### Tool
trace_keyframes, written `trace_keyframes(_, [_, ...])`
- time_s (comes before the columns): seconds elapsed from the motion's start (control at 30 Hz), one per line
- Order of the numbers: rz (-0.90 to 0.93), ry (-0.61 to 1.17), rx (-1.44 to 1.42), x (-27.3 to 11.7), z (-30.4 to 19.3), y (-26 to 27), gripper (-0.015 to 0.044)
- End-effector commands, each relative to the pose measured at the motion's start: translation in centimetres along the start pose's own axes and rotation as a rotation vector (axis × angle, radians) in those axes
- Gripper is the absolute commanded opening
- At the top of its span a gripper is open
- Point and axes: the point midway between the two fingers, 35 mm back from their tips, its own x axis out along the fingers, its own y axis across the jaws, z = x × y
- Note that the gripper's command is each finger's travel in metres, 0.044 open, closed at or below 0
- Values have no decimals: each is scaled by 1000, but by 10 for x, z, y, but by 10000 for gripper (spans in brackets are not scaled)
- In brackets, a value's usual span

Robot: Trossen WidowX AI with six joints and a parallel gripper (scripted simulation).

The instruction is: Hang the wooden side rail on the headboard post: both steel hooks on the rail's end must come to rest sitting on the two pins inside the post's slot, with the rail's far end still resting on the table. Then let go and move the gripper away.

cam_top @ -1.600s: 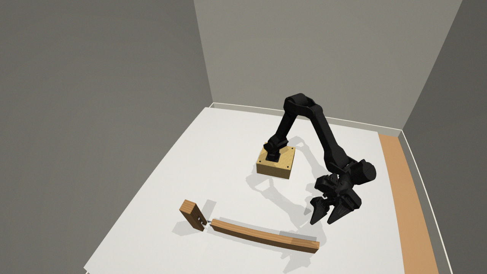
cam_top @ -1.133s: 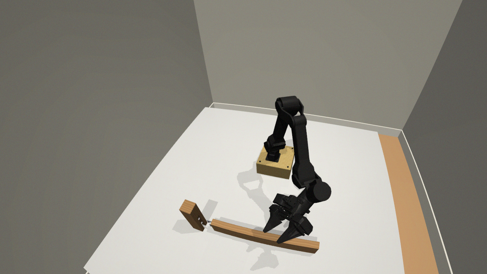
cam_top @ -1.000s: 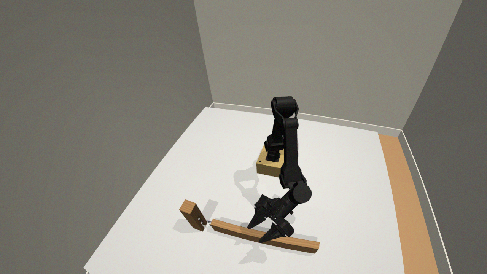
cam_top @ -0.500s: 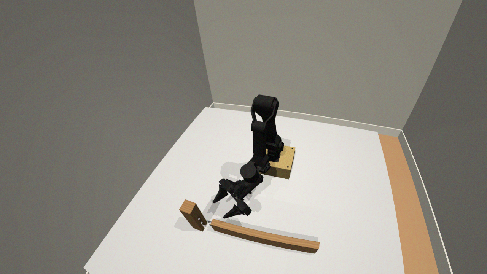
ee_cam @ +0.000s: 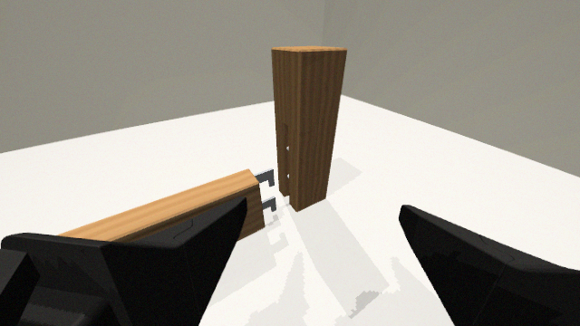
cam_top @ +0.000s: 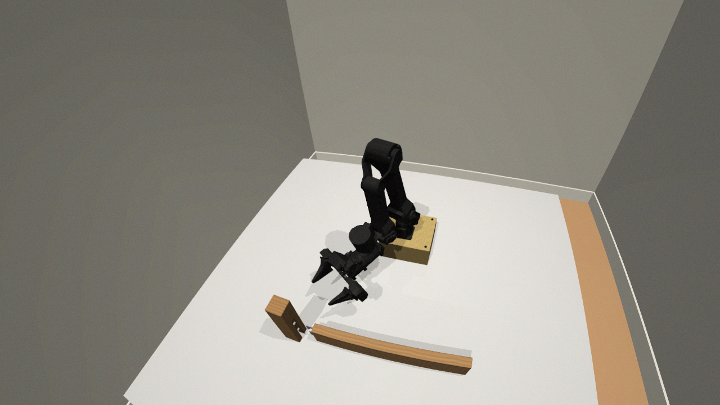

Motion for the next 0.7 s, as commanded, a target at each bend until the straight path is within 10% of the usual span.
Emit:
trace_keyframes(0.0, [5, 4, -8, -1, -1, 0, 440])
trace_keyframes(0.67, [-167, 243, 159, 40, -7, 31, 440])
